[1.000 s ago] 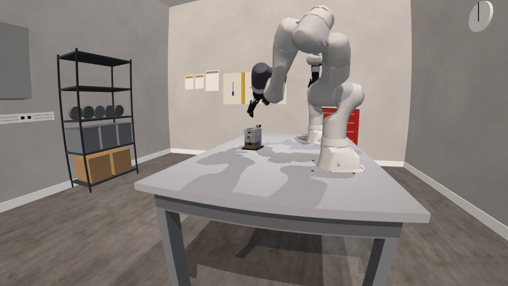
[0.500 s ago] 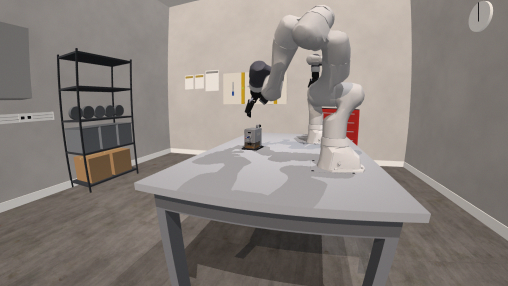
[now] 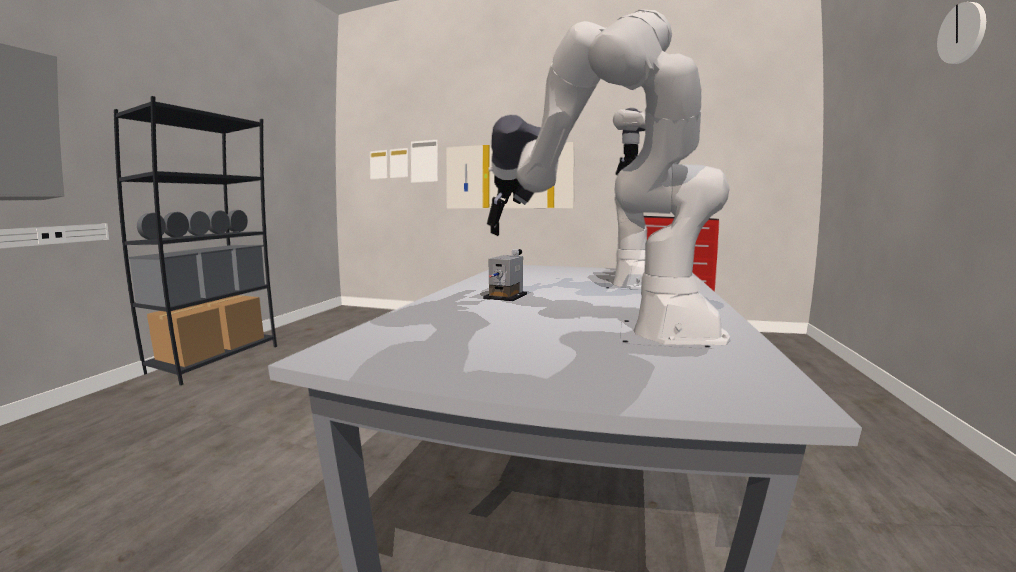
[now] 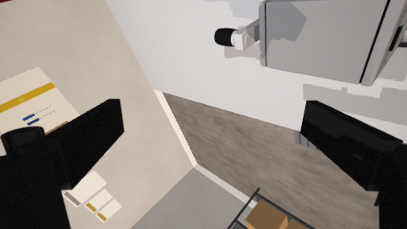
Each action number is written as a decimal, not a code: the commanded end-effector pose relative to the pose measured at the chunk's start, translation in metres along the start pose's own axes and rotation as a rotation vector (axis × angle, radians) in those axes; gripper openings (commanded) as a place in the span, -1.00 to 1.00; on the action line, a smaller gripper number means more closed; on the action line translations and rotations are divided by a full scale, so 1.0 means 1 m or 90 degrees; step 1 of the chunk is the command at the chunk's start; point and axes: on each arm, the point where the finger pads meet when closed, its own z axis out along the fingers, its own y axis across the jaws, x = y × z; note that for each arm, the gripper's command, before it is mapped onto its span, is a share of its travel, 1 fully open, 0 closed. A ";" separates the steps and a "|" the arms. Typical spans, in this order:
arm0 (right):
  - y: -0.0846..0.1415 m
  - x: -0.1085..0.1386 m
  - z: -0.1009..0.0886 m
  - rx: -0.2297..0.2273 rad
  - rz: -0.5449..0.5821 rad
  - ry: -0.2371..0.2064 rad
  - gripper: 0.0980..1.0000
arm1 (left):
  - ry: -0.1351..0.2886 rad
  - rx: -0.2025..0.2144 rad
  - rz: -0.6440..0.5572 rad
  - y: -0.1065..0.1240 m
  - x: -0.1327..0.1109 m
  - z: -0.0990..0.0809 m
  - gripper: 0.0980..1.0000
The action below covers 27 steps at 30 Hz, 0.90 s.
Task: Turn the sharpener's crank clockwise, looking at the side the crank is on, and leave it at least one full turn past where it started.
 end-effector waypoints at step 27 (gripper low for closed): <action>0.001 0.001 0.000 -0.001 -0.004 0.001 1.00 | 0.046 -0.073 -0.201 0.004 -0.017 0.005 1.00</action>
